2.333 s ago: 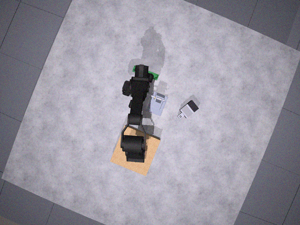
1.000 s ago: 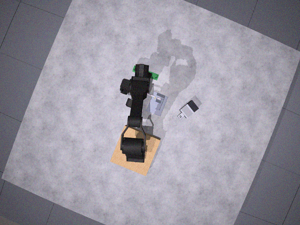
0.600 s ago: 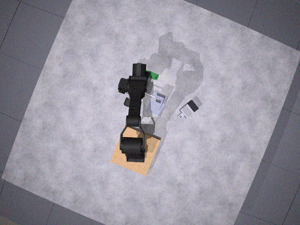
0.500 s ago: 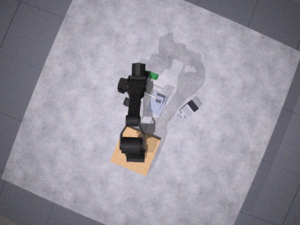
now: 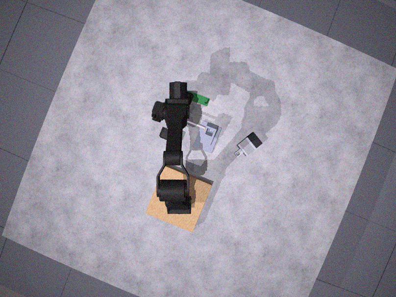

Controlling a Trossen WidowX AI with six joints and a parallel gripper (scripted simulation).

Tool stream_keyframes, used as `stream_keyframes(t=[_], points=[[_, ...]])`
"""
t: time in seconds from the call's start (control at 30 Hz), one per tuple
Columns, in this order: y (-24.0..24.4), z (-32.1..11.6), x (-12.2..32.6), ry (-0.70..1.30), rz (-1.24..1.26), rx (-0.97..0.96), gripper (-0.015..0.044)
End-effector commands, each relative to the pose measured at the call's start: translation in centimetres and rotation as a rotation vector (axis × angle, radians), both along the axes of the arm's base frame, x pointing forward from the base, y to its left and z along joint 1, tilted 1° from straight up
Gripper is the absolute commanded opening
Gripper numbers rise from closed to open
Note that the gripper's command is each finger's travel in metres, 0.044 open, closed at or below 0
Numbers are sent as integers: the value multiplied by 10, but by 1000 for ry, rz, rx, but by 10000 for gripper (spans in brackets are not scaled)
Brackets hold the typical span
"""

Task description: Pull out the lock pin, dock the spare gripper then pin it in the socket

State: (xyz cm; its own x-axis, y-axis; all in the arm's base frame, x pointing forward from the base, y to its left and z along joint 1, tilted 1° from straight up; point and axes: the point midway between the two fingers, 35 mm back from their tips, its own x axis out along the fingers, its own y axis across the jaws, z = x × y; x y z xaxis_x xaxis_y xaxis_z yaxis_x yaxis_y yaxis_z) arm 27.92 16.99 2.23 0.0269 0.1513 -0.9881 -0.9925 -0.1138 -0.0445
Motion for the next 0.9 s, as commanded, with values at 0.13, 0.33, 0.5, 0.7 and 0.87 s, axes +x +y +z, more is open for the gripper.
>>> stream_keyframes(t=[0.13,0.33,0.5,0.7,0.87], points=[[7,0,-1,-1,-2,-5,0],[12,2,-2,-3,-2,-6,0],[17,3,-2,-4,-2,-6,0],[22,4,-3,-5,-3,-7,0],[26,6,-3,-7,-3,-7,0]])
